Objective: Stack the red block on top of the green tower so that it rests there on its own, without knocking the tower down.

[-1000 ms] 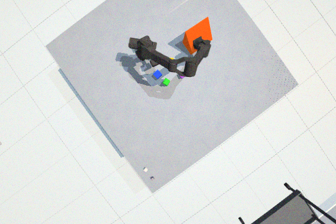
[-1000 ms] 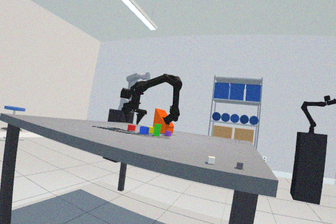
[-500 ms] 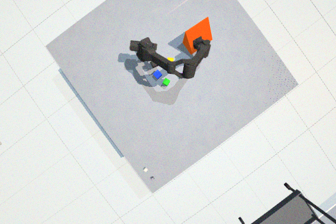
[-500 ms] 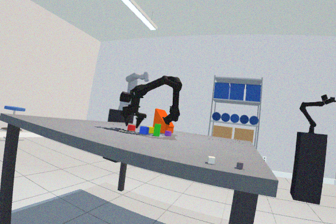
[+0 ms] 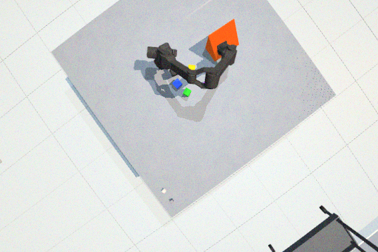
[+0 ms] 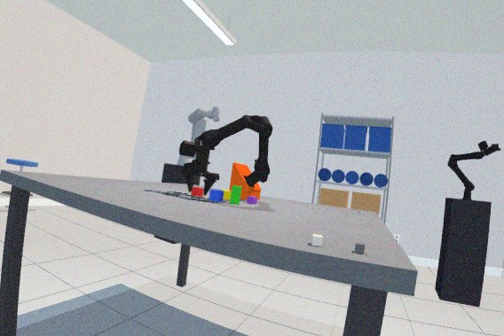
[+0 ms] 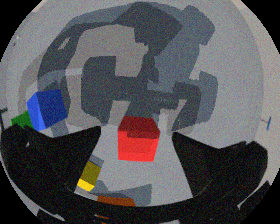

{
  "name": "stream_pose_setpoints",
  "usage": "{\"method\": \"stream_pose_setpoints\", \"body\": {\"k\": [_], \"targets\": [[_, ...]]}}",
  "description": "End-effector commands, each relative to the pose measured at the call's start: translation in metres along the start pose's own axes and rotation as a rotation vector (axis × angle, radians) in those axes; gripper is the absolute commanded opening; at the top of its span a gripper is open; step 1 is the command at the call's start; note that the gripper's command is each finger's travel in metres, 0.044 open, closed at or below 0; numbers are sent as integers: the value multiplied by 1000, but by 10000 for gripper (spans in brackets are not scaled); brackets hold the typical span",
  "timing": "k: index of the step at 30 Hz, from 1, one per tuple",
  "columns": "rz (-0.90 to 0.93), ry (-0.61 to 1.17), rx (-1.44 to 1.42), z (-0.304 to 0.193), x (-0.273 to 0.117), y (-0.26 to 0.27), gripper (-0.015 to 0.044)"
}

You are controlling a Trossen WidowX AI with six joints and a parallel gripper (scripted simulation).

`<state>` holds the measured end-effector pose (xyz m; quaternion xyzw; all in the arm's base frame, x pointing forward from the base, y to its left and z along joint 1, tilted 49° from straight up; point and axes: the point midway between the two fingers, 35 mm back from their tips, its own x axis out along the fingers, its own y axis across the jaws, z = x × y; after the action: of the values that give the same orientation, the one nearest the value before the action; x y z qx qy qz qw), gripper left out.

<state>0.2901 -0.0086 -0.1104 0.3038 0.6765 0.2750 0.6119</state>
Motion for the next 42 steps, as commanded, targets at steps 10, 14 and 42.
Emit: {"method": "stream_pose_setpoints", "body": {"k": [10,14,42], "targets": [[4,0,7,0,0,0,335],[4,0,7,0,0,0,230],[1,0,8,0,-81,-2,0]]}}
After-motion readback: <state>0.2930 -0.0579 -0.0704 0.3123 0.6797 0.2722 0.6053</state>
